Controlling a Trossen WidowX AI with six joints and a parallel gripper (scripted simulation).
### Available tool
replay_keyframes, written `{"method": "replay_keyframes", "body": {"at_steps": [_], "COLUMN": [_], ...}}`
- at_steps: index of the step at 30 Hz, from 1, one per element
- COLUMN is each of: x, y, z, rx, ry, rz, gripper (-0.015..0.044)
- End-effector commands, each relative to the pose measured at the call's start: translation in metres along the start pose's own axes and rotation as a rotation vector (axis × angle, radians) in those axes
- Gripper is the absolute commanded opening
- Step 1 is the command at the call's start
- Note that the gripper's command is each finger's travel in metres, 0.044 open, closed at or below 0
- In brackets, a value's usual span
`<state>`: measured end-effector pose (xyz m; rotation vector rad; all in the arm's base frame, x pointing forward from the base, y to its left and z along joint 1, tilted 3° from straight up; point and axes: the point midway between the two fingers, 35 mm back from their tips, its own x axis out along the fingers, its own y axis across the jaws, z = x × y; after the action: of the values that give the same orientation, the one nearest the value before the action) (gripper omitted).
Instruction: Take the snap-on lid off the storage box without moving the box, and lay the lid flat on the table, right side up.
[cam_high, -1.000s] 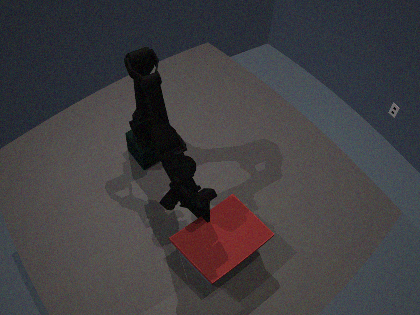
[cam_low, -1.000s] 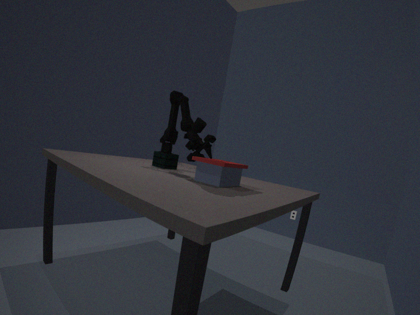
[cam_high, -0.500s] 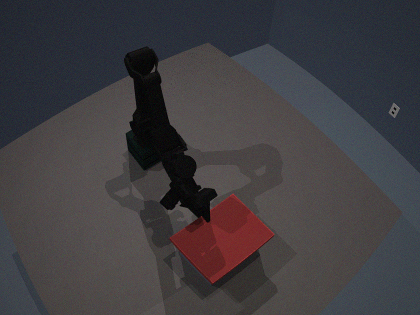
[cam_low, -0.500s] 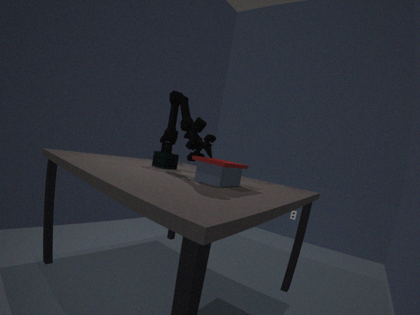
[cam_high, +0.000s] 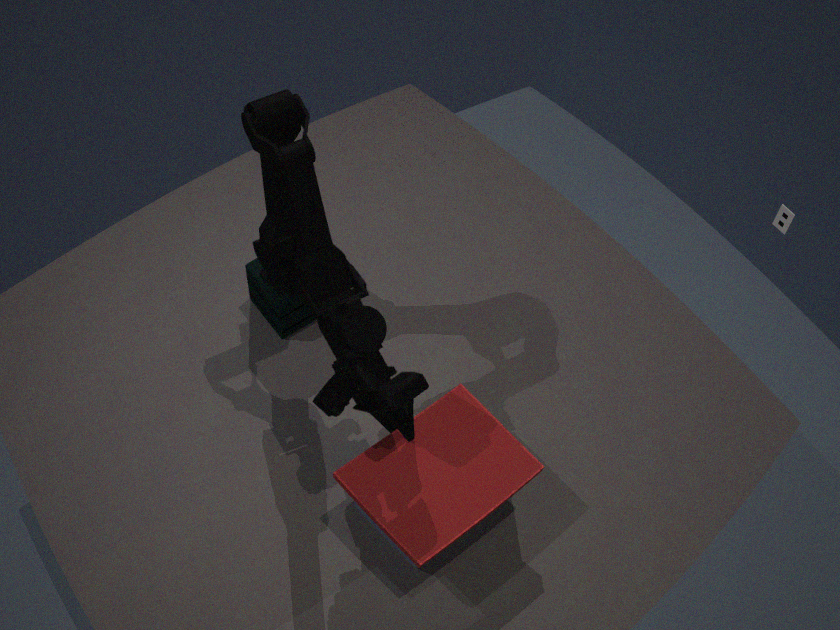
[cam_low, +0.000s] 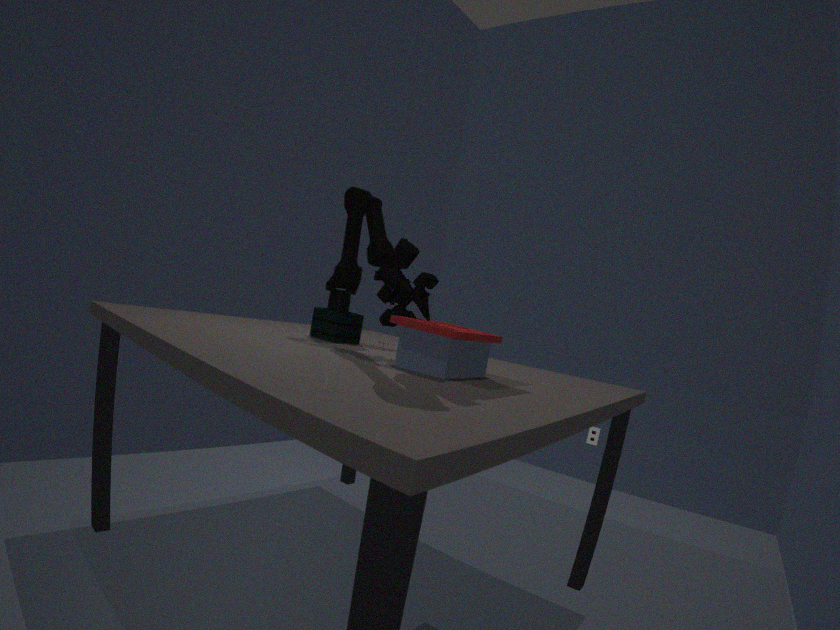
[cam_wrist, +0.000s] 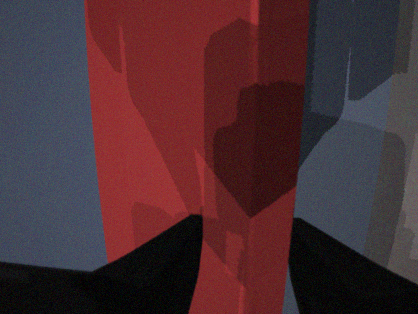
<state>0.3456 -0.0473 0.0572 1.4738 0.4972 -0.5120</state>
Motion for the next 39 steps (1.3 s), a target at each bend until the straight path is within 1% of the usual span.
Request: {"method": "replay_keyframes", "body": {"at_steps": [1,39], "x": [-0.0014,-0.0040], "y": [0.0016,0.0059], "z": [0.0000,0.0002], "rx": [0.000,0.000], "ry": [0.000,0.000], "rz": [0.002,0.003], "gripper": [0.0000,0.0000]}}
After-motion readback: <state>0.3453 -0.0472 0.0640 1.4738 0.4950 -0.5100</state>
